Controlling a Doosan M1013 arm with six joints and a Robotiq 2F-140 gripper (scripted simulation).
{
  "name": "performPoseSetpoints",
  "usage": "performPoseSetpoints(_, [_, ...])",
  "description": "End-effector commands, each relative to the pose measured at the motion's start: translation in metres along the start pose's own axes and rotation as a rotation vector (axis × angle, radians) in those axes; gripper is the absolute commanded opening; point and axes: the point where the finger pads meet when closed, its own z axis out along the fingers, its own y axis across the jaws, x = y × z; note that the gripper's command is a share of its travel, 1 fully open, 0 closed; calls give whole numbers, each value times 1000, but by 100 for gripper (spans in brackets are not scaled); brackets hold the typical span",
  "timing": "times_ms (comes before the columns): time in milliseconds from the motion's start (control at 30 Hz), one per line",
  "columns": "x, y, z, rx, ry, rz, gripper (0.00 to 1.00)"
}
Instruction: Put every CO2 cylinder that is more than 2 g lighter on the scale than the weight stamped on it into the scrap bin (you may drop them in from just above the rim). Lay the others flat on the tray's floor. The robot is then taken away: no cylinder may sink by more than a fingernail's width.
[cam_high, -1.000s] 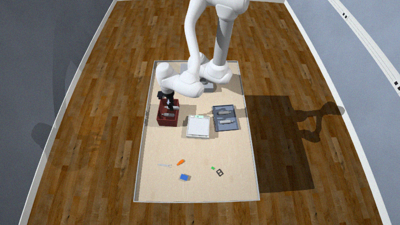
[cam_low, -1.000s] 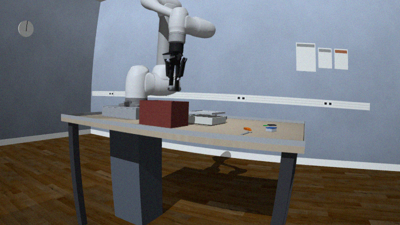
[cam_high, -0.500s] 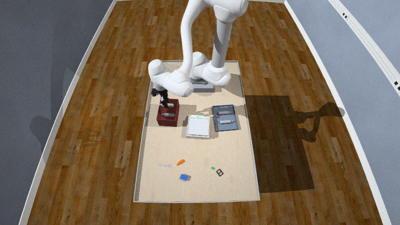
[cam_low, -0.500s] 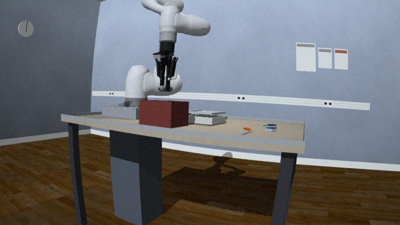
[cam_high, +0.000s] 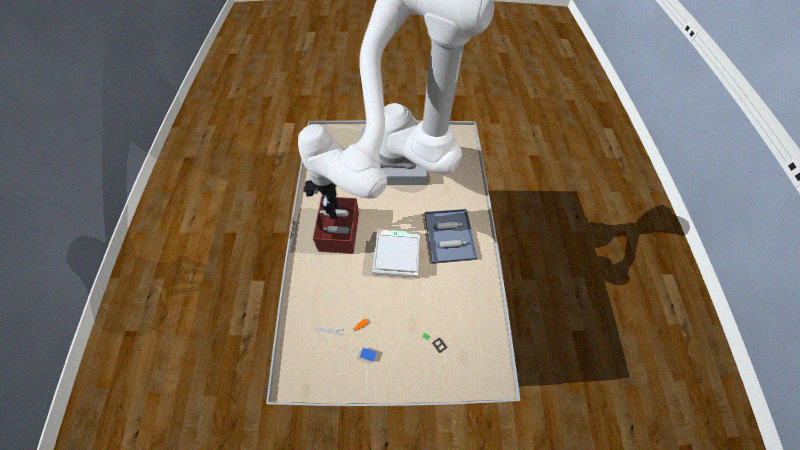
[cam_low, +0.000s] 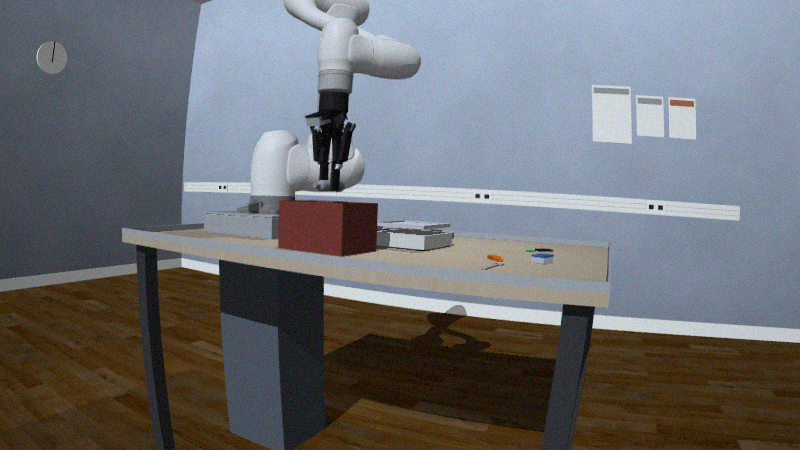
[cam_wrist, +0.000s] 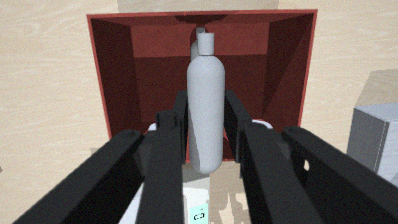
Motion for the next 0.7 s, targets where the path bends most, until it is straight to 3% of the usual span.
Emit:
performPoseSetpoints(0, [0,0,0,1,0,0,10])
performPoseSetpoints(667, [0,0,14,1,0,0,10])
